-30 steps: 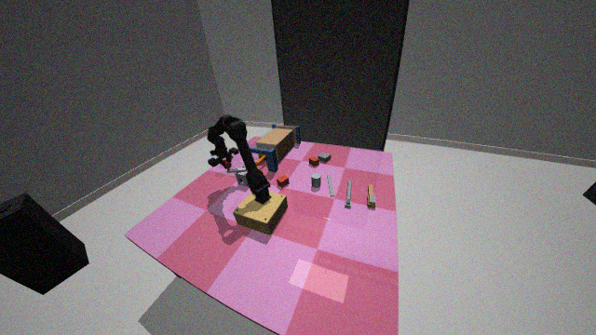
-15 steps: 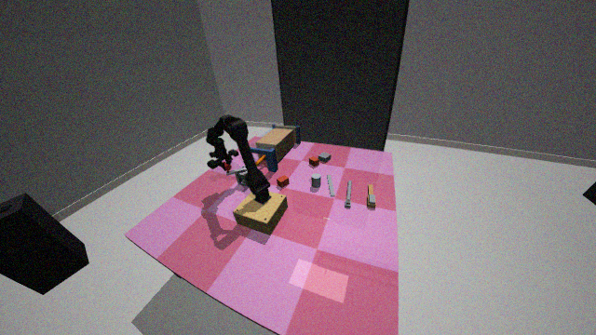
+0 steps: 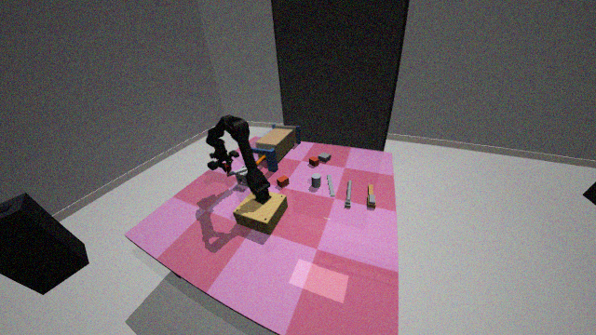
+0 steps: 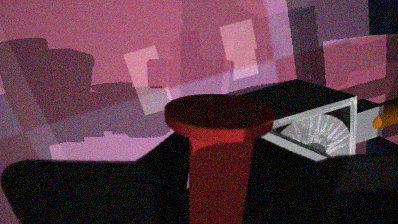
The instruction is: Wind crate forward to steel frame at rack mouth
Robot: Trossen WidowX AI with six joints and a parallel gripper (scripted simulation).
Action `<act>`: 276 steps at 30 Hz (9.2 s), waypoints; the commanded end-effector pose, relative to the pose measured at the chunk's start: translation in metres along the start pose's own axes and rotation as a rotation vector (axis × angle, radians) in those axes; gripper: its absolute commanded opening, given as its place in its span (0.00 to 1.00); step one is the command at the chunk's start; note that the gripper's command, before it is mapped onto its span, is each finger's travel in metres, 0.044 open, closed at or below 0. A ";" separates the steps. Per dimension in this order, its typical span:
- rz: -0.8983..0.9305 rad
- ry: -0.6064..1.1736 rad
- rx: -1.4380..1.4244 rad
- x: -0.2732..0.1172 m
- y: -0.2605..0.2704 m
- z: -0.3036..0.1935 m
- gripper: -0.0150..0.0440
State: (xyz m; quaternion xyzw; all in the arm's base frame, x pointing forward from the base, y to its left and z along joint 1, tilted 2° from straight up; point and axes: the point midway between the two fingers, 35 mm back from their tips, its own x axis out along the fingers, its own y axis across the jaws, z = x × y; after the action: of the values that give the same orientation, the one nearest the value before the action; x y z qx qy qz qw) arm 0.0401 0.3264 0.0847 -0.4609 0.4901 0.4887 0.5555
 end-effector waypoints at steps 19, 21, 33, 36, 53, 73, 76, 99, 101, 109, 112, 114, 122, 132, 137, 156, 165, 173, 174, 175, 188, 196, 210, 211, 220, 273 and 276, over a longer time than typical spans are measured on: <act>0.009 0.051 -0.002 0.004 0.007 -0.040 0.25; 0.009 0.051 -0.002 0.003 0.007 -0.042 0.25; 0.009 0.052 -0.002 0.003 0.005 -0.057 0.25; 0.009 0.052 -0.002 0.003 0.004 -0.060 0.25; 0.009 0.053 -0.002 0.002 -0.002 -0.079 0.25; 0.007 0.056 -0.002 0.001 -0.022 -0.108 0.25; 0.007 0.056 -0.002 0.001 -0.025 -0.111 0.25; 0.005 0.057 -0.003 0.000 -0.048 -0.127 0.25; 0.004 0.057 -0.003 0.000 -0.050 -0.128 0.25; 0.004 0.057 -0.003 0.000 -0.058 -0.131 0.25; 0.003 0.057 -0.003 0.000 -0.062 -0.133 0.25; 0.003 0.058 -0.003 0.000 -0.064 -0.133 0.25; 0.002 0.058 -0.003 -0.001 -0.073 -0.136 0.25; 0.001 0.058 -0.003 -0.001 -0.085 -0.138 0.25; 0.001 0.058 -0.003 -0.001 -0.091 -0.138 0.25; -0.001 0.058 -0.003 -0.001 -0.114 -0.136 0.25; -0.002 0.058 -0.003 -0.001 -0.124 -0.134 0.25; -0.003 0.058 -0.003 0.000 -0.133 -0.131 0.25; -0.003 0.058 -0.003 0.000 -0.134 -0.130 0.25; -0.003 0.058 -0.003 0.000 -0.135 -0.130 0.25; -0.004 0.057 -0.003 0.000 -0.149 -0.122 0.25; -0.004 0.057 -0.003 0.000 -0.157 -0.117 0.25; -0.005 0.056 -0.003 0.000 -0.169 -0.106 0.25; -0.005 0.056 -0.003 0.000 -0.170 -0.105 0.25; -0.006 0.055 -0.003 0.001 -0.176 -0.096 0.25; -0.007 0.051 -0.003 0.003 -0.195 -0.037 0.25; -0.007 0.051 -0.003 0.003 -0.195 -0.034 0.25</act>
State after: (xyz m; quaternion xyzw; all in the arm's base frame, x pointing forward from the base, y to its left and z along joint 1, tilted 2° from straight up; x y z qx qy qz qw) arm 0.2309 0.2591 0.0857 -0.4801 0.5111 0.4661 0.5394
